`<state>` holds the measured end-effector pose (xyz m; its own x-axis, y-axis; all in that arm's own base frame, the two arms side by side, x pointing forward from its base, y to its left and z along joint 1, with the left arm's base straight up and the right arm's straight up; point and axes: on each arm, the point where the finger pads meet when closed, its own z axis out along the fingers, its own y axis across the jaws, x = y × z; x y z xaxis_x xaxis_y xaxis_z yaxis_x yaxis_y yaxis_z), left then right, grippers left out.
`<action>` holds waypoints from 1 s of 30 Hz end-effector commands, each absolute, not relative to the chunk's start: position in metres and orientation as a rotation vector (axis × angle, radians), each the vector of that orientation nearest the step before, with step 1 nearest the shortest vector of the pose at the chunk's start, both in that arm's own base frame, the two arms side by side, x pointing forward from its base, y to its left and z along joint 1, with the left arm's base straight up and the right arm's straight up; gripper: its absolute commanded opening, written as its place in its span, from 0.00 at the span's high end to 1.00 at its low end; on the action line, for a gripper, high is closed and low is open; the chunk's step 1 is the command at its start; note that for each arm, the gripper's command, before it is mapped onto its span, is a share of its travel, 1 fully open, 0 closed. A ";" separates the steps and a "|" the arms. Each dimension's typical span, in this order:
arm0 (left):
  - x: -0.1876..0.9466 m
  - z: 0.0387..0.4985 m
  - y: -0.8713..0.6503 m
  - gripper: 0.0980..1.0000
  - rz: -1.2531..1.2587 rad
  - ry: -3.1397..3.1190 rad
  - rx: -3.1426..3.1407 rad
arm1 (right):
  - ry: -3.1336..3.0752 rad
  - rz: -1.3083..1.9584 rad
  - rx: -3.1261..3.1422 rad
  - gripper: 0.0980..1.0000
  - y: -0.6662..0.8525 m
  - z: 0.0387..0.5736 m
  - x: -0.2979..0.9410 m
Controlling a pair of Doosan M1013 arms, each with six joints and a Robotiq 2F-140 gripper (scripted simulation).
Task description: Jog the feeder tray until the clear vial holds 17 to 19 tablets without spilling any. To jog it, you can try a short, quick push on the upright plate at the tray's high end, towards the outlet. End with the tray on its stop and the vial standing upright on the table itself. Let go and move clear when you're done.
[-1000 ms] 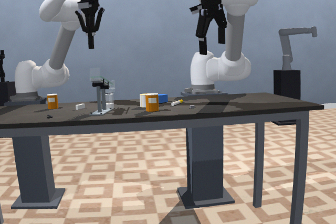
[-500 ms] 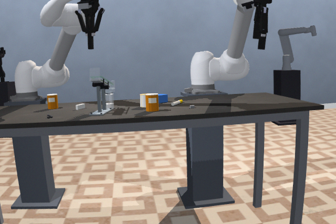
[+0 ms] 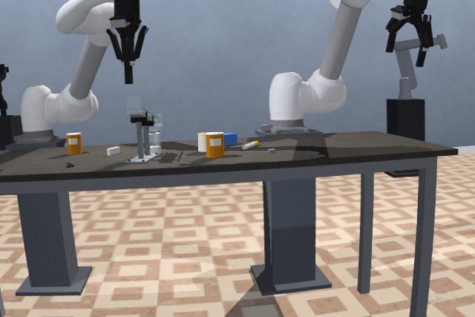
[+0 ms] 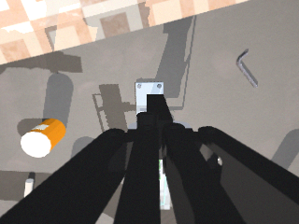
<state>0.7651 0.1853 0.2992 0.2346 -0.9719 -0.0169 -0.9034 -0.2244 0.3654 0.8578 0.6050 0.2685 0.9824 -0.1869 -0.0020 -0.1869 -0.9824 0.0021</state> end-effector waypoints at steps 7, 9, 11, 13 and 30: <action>0.672 0.307 0.299 0.00 -0.359 -1.282 2.533 | -0.295 0.002 3.129 1.00 0.605 0.217 0.858; 0.650 0.308 0.318 0.00 -0.362 -1.179 2.582 | -0.295 0.002 3.129 1.00 0.605 0.206 0.858; 0.628 0.308 0.336 0.00 -0.365 -1.074 2.626 | -0.295 0.002 3.129 1.00 0.605 0.197 0.858; 0.606 0.308 0.353 0.00 -0.368 -0.967 2.666 | -0.295 0.002 3.129 1.00 0.606 0.191 0.858; 0.397 0.303 0.444 0.00 -0.395 -0.016 2.828 | -0.295 0.002 3.129 1.00 0.606 0.186 0.854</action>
